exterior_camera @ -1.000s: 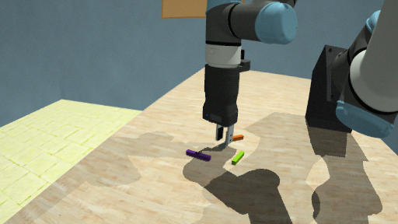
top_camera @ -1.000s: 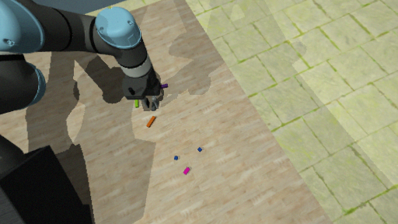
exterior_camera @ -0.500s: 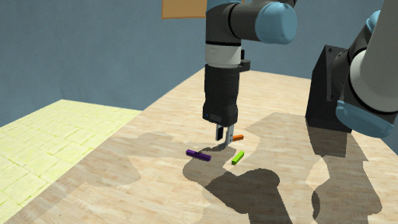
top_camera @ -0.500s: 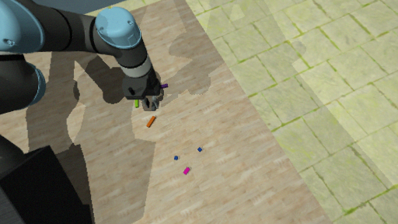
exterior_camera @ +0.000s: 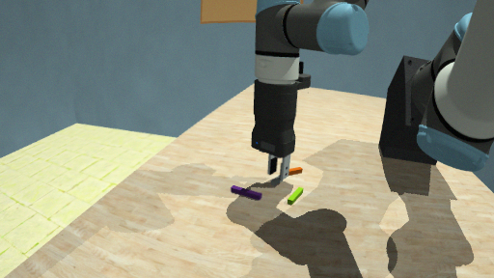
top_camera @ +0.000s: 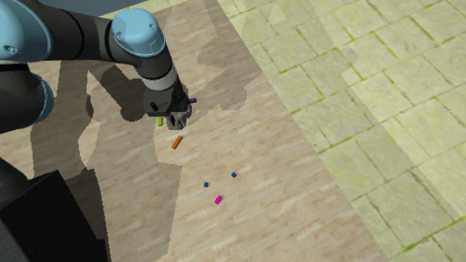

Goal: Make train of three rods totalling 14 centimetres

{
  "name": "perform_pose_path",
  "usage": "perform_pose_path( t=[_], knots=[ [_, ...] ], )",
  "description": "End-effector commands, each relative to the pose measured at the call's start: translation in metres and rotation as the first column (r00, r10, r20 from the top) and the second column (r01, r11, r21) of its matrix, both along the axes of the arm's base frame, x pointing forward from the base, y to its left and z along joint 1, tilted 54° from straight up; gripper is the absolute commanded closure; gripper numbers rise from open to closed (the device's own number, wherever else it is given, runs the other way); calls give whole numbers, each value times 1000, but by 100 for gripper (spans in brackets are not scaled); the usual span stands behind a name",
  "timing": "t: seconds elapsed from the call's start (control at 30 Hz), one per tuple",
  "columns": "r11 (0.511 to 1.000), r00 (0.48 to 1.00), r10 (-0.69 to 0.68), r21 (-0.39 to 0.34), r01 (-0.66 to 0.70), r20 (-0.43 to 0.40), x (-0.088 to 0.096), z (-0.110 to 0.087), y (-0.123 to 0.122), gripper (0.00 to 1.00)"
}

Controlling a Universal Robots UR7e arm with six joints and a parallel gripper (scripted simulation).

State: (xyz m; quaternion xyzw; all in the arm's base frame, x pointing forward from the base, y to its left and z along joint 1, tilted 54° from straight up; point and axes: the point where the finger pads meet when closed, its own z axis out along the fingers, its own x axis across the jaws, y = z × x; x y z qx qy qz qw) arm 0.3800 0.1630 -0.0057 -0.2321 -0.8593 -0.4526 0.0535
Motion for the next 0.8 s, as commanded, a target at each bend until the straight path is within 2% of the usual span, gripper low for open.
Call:
perform_pose_path(
  t=[0.0, 0.77],
  knots=[
    [1000, 1000, -1, 0, 1, 1, 0, 0, 0, 46],
    [1000, 1000, -1, 0, 1, 1, 2, -9, 13, 46]
  ],
)
